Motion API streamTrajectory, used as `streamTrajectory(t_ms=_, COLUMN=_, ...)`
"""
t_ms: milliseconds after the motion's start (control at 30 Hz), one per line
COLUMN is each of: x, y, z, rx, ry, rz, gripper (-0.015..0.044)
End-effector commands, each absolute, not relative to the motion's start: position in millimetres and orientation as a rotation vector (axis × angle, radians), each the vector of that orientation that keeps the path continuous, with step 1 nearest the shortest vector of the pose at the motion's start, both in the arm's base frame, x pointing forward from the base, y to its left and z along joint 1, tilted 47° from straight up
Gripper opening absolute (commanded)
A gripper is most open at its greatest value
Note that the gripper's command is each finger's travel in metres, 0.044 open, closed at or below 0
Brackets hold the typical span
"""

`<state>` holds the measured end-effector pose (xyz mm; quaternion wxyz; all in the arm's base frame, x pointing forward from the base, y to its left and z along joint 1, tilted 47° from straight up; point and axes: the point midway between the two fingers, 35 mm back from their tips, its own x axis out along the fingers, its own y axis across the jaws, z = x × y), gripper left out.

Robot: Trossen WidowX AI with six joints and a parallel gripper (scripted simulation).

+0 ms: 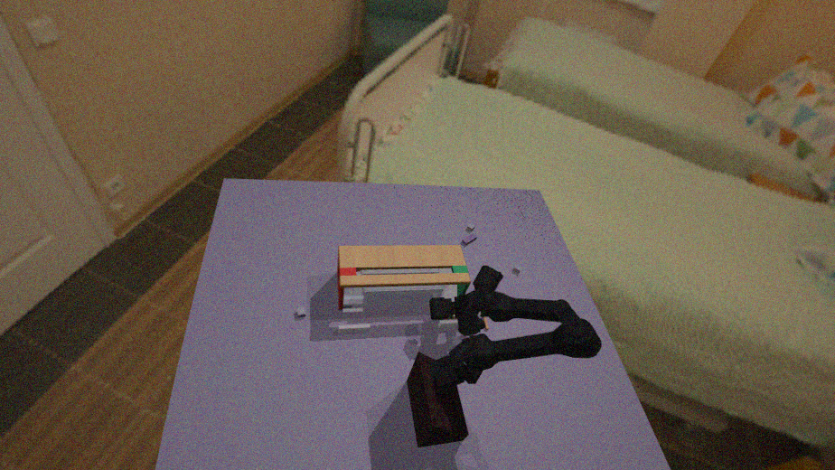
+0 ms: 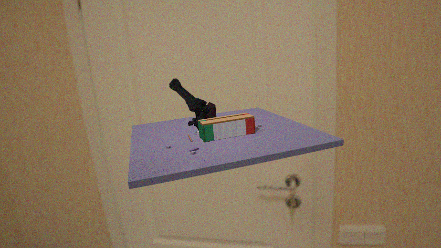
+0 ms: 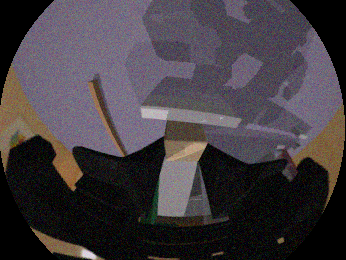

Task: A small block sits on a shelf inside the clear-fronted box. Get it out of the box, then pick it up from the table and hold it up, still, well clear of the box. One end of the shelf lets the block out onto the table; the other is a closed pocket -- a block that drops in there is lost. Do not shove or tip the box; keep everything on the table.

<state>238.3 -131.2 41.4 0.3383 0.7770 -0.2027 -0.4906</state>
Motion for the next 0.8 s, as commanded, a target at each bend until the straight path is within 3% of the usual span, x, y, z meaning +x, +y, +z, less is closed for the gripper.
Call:
streamTrajectory(t_ms=0, x=241.0, y=-121.3, z=53.4, rx=2.035, ry=-0.537, rz=-1.265, gripper=0.0000)
streamTrajectory(t_ms=400, x=236.1, y=-96.0, z=79.6, rx=2.028, ry=-0.537, rz=-1.259, gripper=0.0000)
streamTrajectory(t_ms=767, x=234.6, y=-90.6, z=81.4, rx=1.668, ry=-0.254, rz=-1.269, gripper=0.0000)
